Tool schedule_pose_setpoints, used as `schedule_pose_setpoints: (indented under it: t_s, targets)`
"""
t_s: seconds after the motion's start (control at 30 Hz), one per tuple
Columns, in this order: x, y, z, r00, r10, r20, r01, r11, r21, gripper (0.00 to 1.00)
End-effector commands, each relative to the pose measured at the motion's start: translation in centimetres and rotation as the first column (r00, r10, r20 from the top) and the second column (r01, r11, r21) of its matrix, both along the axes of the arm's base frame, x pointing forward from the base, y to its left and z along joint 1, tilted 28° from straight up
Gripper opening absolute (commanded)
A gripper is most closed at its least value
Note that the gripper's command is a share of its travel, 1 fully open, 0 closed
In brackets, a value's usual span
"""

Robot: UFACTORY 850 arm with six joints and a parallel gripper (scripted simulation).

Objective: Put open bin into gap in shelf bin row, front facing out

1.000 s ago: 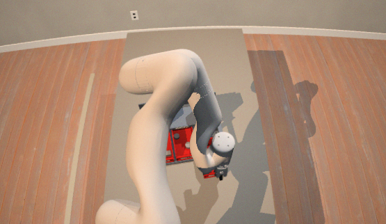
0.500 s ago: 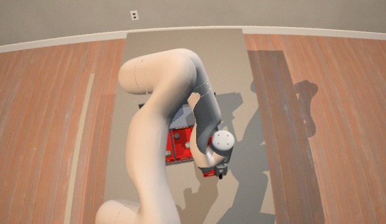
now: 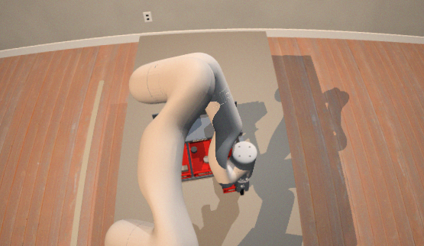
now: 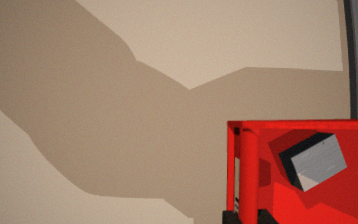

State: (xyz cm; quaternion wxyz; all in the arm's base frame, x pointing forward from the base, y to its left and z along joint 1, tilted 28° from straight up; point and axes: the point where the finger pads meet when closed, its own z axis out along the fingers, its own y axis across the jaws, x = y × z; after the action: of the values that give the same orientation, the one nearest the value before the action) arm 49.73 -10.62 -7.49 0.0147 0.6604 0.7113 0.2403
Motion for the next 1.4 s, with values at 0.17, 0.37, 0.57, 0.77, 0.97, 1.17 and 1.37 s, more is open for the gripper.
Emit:
schedule_pose_setpoints:
  t_s: [0.17, 0.37, 0.57, 0.77, 0.97, 1.17, 1.37]
  targets:
    - [0.9, 0.0, 0.4, 1.0, 0.0, 0.002, 0.0, 1.0, 0.0, 0.0]
    - [0.9, 0.0, 0.4, 1.0, 0.0, 0.002, 0.0, 1.0, 0.0, 0.0]
    - [1.6, 0.0, 0.7, 1.0, 0.0, 0.002, 0.0, 1.0, 0.0, 0.0]
    - [1.8, 0.0, 0.7, 1.0, 0.0, 0.002, 0.0, 1.0, -0.001, 0.0]
    - [1.8, 0.0, 0.7, 1.0, 0.0, 0.002, 0.0, 1.0, -0.001, 0.0]
    - [2.7, 0.0, 1.1, 1.0, 0.0, 0.002, 0.0, 1.0, -0.001, 0.0]
    - [2.7, 0.0, 1.1, 1.0, 0.0, 0.002, 0.0, 1.0, -0.001, 0.0]
